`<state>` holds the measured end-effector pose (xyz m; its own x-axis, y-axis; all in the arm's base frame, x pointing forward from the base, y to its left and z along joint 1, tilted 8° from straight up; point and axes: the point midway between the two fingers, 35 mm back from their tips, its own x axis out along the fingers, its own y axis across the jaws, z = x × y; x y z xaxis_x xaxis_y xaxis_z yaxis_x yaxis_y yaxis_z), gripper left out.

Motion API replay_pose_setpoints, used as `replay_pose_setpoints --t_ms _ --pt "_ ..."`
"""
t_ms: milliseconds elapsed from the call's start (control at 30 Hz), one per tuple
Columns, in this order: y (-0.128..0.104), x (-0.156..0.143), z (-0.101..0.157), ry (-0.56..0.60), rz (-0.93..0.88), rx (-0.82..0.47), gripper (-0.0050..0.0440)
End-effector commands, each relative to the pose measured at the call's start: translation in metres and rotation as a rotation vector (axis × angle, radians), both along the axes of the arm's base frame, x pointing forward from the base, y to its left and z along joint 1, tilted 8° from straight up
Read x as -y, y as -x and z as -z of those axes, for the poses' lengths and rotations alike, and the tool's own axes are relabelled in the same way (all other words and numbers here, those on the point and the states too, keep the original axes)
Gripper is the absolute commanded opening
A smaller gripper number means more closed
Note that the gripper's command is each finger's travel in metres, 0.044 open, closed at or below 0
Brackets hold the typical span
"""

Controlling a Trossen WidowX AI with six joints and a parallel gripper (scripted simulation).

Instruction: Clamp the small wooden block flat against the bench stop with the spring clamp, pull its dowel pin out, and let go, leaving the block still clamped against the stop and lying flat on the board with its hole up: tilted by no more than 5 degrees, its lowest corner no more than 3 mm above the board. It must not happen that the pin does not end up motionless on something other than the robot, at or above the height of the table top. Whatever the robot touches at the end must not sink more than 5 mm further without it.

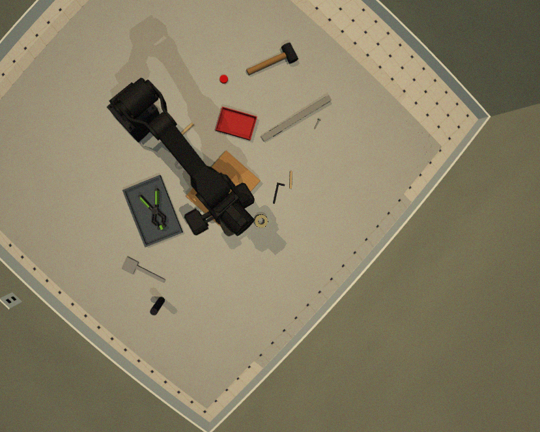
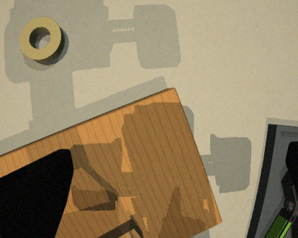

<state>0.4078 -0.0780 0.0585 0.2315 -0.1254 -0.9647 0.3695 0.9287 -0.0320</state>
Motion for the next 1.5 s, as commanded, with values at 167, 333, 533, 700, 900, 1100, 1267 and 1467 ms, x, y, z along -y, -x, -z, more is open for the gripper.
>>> replay_pose_setpoints --t_ms 167,333,533,700,900,1100,1267,1467 --pt "0.024 -0.021 0.009 -0.067 -0.127 -0.079 0.044" --pt "0.04 -0.035 0.015 -0.118 -0.213 -0.133 0.044" --pt "0.057 -0.048 0.021 -0.173 -0.297 -0.183 0.044" --pt "0.068 -0.057 0.023 -0.211 -0.351 -0.213 0.044" --pt "0.068 -0.058 0.023 -0.213 -0.354 -0.215 0.044" --pt "0.068 -0.058 0.024 -0.213 -0.351 -0.215 0.043" --pt "0.068 -0.058 0.025 -0.219 -0.304 -0.215 0.039" --pt "0.066 -0.057 0.027 -0.231 -0.22 -0.216 0.033"
